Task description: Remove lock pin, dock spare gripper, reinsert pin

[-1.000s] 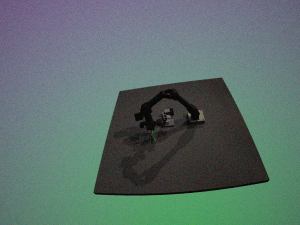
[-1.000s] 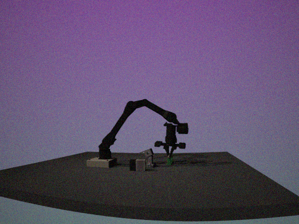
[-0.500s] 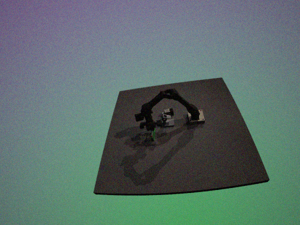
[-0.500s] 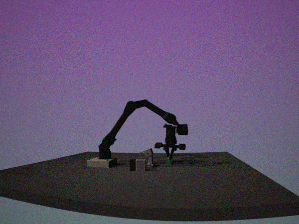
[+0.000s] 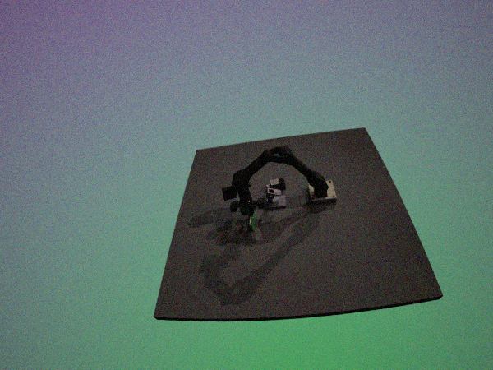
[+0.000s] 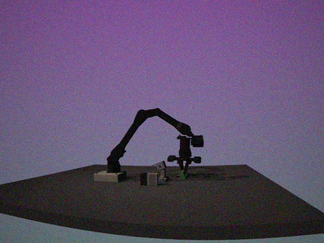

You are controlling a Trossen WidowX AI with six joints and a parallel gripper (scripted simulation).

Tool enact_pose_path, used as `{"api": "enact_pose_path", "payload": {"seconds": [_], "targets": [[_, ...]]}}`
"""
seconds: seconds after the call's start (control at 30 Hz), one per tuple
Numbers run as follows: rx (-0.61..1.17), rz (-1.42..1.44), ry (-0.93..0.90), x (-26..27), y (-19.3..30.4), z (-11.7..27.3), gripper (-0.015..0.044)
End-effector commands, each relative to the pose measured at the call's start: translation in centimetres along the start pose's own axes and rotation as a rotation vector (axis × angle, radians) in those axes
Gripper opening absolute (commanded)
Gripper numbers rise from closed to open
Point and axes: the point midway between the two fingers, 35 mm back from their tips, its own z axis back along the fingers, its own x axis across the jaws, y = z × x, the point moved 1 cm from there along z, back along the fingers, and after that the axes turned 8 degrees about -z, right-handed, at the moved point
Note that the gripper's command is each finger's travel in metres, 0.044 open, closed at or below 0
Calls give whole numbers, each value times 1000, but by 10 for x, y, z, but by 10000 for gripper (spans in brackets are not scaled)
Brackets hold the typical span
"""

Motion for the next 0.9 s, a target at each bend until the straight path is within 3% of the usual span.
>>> {"api": "enact_pose_path", "payload": {"seconds": [0.0, 0.2, 0.73, 0.87], "targets": [[2, 3, -5, 1, 1, -4, 0], [0, 0, 0, 0, 0, 0, 0], [0, 0, -1, 1, -1, 12, 420], [7, -3, -20, 4, -1, 16, 440]]}}
